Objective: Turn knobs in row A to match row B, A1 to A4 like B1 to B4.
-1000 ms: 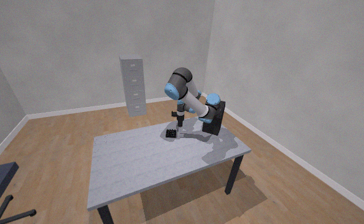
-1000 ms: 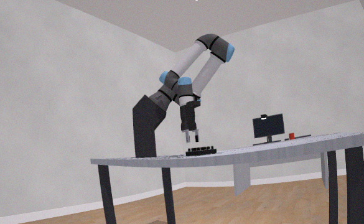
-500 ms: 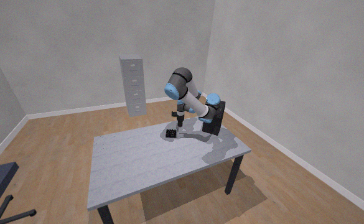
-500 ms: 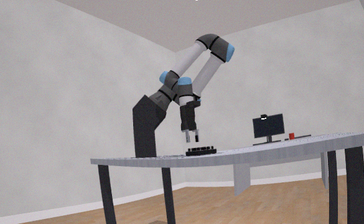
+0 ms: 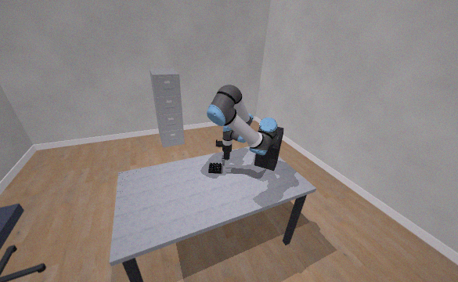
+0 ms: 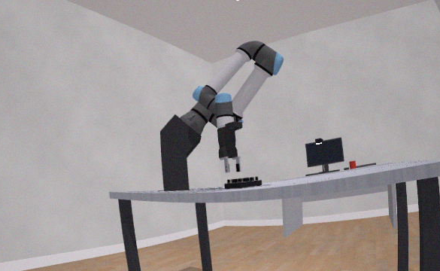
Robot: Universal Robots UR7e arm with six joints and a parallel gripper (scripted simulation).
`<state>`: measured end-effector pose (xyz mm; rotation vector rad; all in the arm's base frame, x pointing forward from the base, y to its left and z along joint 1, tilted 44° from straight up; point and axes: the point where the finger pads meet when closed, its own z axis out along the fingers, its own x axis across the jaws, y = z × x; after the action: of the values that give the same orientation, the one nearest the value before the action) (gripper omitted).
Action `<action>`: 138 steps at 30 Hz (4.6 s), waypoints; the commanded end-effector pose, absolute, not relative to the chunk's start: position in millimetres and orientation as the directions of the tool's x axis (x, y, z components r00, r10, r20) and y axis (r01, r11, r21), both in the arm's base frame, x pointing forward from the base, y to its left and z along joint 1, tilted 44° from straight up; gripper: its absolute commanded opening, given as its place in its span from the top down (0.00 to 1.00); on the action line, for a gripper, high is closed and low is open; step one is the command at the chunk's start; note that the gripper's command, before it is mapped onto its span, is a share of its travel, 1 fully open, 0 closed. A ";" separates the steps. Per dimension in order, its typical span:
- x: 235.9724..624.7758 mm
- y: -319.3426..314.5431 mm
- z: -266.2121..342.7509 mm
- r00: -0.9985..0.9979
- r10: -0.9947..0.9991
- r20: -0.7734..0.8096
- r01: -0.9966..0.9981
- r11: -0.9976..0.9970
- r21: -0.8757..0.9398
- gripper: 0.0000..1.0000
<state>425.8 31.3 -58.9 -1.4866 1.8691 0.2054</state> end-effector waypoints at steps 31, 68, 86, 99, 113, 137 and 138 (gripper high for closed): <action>431.9 31.8 -53.4 0.098 -0.828 -0.552 -0.894 0.171 -0.414 0.00; 446.9 41.0 -32.9 0.731 -0.680 -0.059 -0.524 -0.504 -0.687 0.00; 450.8 44.3 -24.5 0.888 -0.381 0.256 -0.140 -0.756 -0.640 0.00; 453.1 44.7 -19.8 0.886 -0.119 0.448 0.152 -0.838 -0.524 0.00; 455.8 43.3 -15.6 0.784 0.168 0.598 0.441 -0.829 -0.344 0.00; 463.2 37.1 -9.0 0.435 0.578 0.690 0.787 -0.617 0.021 0.00; 463.6 36.7 -8.6 0.413 0.595 0.689 0.798 -0.601 0.040 0.00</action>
<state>461.1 38.2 -10.7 -2.4262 -1.0637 -0.9448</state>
